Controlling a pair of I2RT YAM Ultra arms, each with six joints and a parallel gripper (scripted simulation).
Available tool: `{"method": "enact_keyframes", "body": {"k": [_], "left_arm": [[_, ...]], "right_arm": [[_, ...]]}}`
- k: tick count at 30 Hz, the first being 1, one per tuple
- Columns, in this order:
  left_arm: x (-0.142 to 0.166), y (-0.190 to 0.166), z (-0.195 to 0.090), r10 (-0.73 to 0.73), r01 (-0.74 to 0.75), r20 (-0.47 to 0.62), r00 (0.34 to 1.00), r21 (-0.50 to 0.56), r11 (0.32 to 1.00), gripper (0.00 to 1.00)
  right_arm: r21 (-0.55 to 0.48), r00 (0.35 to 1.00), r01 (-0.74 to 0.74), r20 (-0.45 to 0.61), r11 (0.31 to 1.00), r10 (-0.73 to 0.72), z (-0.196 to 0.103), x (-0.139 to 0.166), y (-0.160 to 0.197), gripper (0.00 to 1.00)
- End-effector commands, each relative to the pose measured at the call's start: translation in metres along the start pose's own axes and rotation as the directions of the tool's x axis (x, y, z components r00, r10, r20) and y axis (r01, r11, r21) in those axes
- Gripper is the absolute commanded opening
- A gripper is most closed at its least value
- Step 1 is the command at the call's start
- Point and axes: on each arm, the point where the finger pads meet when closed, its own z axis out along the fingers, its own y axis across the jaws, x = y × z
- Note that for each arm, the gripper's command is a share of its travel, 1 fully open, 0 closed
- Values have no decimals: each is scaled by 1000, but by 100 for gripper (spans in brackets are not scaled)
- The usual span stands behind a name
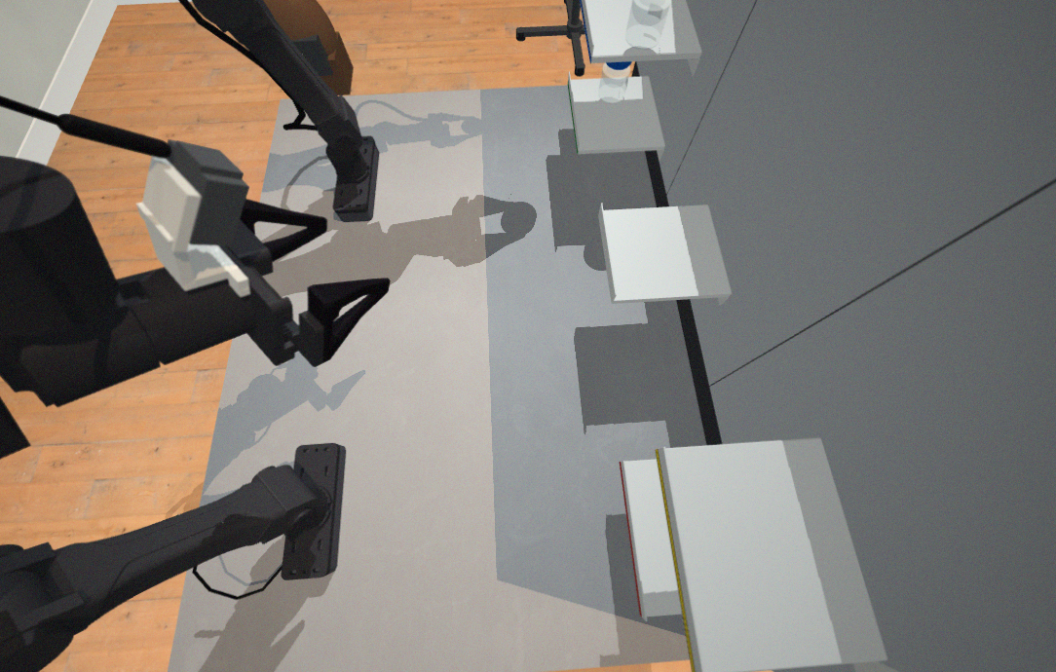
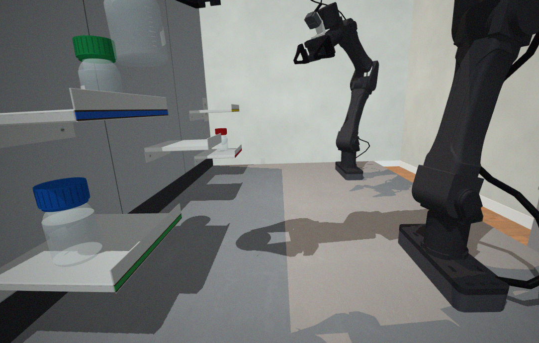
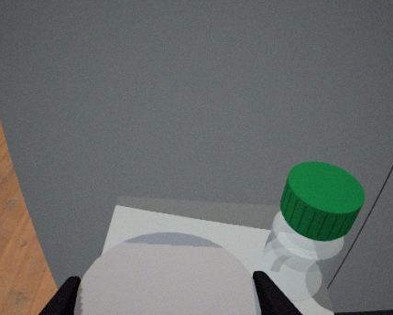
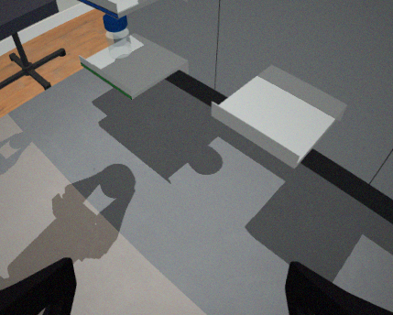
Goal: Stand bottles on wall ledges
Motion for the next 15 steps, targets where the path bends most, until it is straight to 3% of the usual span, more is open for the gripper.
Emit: {"method": "enact_keyframes", "body": {"k": [1,15], "left_arm": [[-39,1,-11,15,-13,97,995,-17,1000,49],[-44,-1,25,20,-19,131,991,-15,1000,49]], "right_arm": [[-2,1000,1,-4,1000,-1,-3,0,1,89],[-2,1000,1,-4,1000,-1,-3,0,1,89]]}}
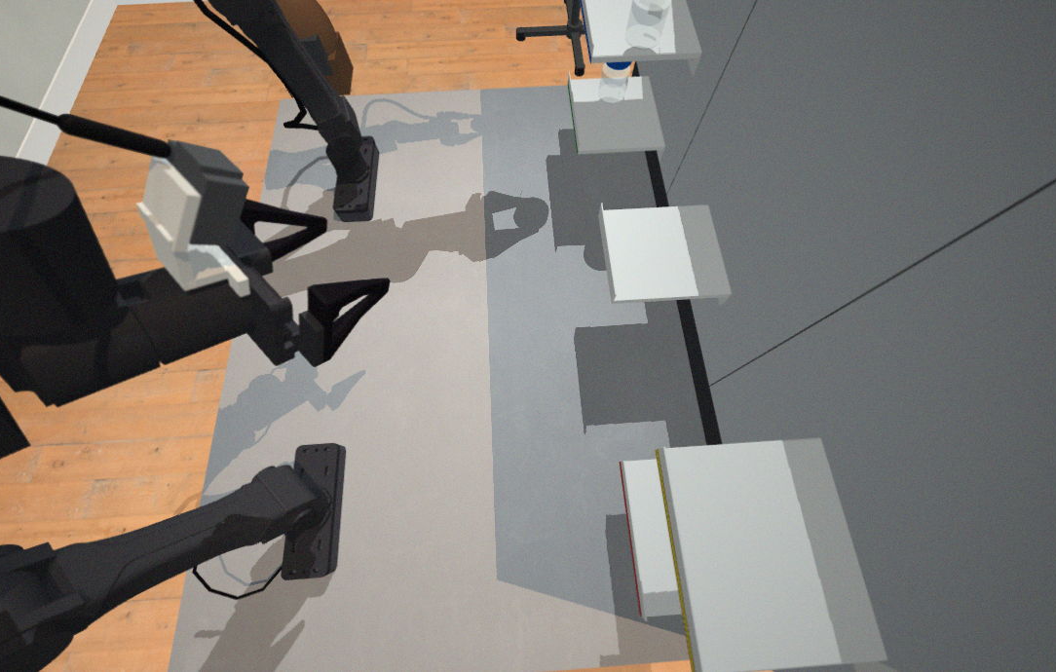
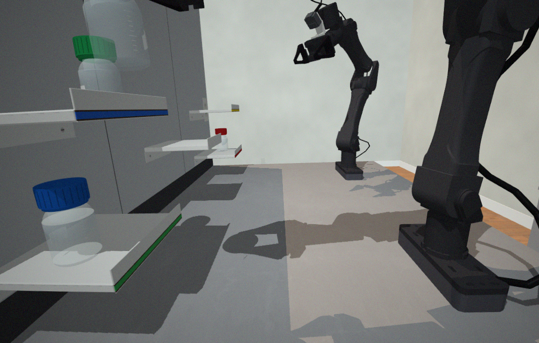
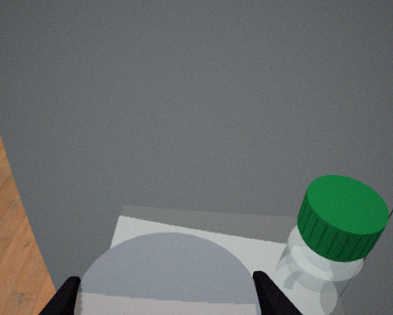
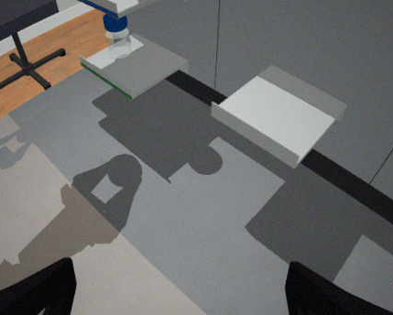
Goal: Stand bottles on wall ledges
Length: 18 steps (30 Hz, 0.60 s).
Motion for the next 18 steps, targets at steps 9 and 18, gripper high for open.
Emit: {"method": "enact_keyframes", "body": {"k": [9,18], "left_arm": [[-49,-5,31,22,-22,148,989,0,1000,49],[-49,-6,51,23,-24,149,989,5,1000,49]], "right_arm": [[-2,1000,1,-4,1000,-1,-3,0,1,89],[-2,1000,1,-4,1000,-1,-3,0,1,89]]}}
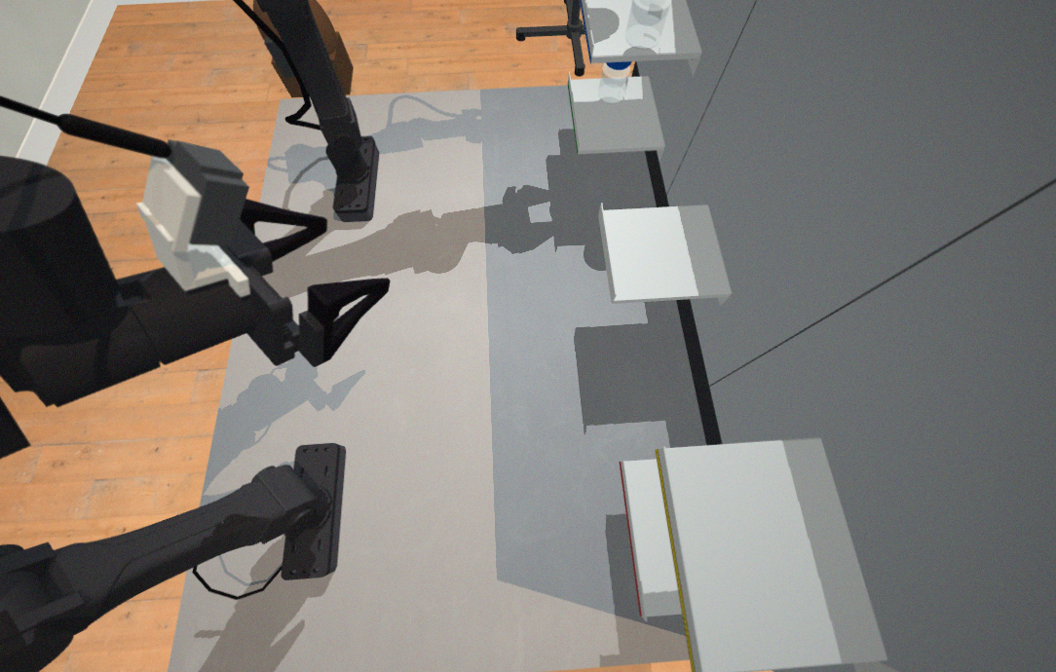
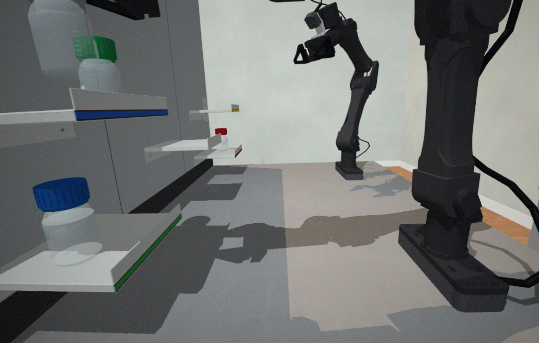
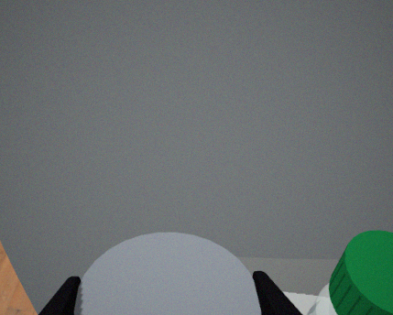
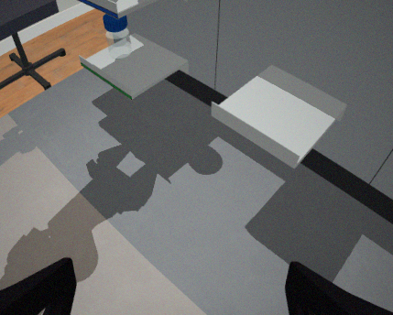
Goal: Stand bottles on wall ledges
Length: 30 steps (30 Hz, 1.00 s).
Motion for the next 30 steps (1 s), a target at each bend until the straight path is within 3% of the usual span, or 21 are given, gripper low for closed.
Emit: {"method": "enact_keyframes", "body": {"k": [1,17,30], "left_arm": [[-51,-5,-6,20,-20,135,991,1,1000,49],[-67,-6,-10,21,-21,183,983,-5,1000,49],[-59,-6,-7,20,-21,158,987,2,1000,49]], "right_arm": [[-2,1000,1,-4,1000,-1,-3,0,1,89],[-2,1000,1,-4,1000,-1,-3,0,1,89],[-2,1000,1,-4,1000,-1,-3,0,1,89]]}}
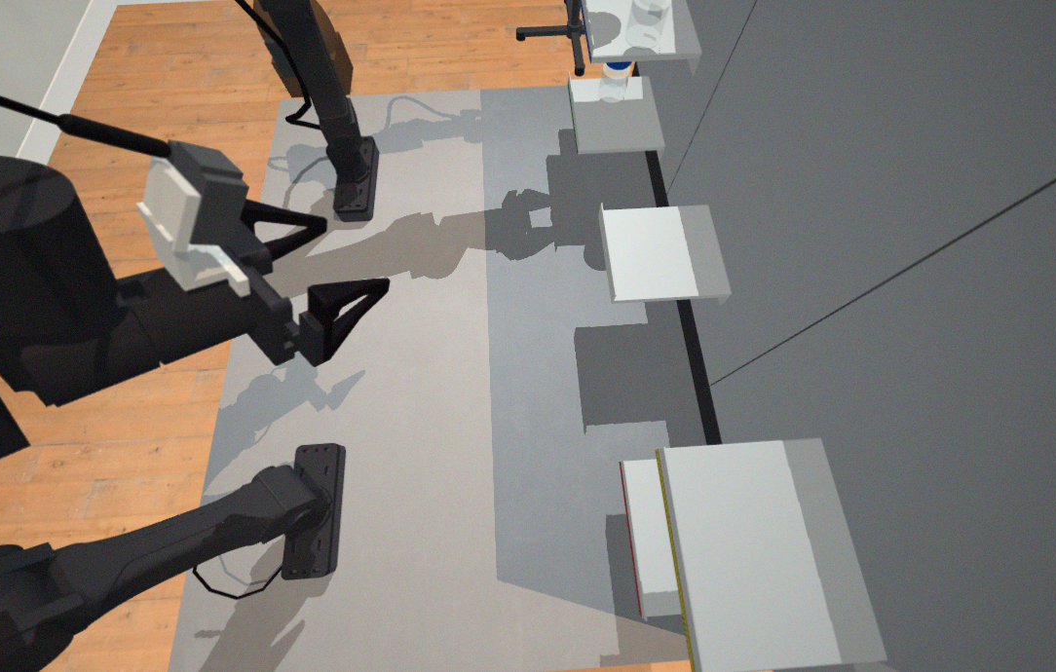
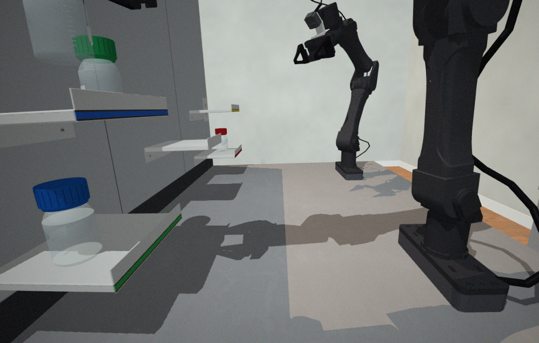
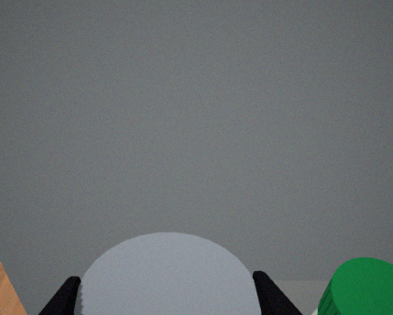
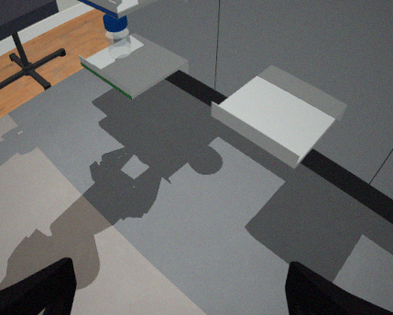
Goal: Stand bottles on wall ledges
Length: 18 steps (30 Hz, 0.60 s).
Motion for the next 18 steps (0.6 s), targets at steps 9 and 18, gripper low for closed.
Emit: {"method": "enact_keyframes", "body": {"k": [9,18], "left_arm": [[-53,-5,-11,17,-19,172,985,5,1000,49],[-27,-4,-9,14,-14,149,989,3,1000,49]], "right_arm": [[-2,1000,1,-4,1000,-1,-3,0,1,89],[-2,1000,1,-4,1000,-1,-3,0,1,89]]}}
